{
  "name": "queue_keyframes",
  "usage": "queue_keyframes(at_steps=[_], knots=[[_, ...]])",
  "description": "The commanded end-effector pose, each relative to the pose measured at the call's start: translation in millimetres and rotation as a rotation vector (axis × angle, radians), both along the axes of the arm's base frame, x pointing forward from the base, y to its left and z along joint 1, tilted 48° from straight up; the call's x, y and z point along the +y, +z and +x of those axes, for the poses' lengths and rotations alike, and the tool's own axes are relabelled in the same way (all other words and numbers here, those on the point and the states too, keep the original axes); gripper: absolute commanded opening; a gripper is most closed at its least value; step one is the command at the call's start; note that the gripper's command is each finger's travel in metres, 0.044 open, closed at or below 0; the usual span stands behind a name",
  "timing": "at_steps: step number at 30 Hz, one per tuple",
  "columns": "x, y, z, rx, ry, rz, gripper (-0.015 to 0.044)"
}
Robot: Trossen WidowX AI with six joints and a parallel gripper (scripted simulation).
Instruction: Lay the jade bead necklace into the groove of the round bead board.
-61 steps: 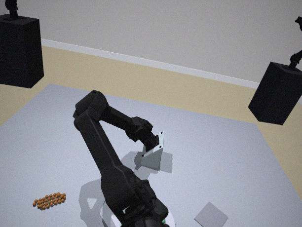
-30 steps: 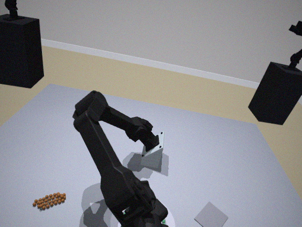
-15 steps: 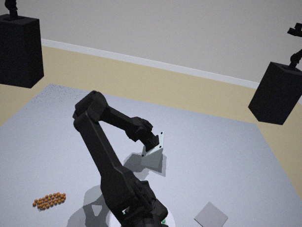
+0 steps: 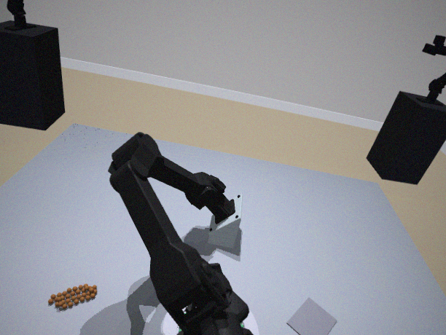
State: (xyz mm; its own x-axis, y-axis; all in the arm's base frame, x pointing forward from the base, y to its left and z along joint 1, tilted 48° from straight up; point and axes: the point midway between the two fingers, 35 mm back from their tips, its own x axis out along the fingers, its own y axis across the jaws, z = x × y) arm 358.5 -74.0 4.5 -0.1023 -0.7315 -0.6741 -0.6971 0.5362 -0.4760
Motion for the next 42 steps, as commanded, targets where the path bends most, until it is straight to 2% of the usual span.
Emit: queue_keyframes(at_steps=[1, 8, 25, 42], knots=[[-0.1, 0.5, 2.1, -0.005, 0.0, 0.0, 0.0], [-7.0, -5.8, 1.2, -0.005, 0.0, 0.0, 0.0], [-4.9, -2.0, 1.1, -0.004, -0.004, -0.001, 0.044], [-0.2, 2.2, 1.7, -0.005, 0.0, 0.0, 0.044]])
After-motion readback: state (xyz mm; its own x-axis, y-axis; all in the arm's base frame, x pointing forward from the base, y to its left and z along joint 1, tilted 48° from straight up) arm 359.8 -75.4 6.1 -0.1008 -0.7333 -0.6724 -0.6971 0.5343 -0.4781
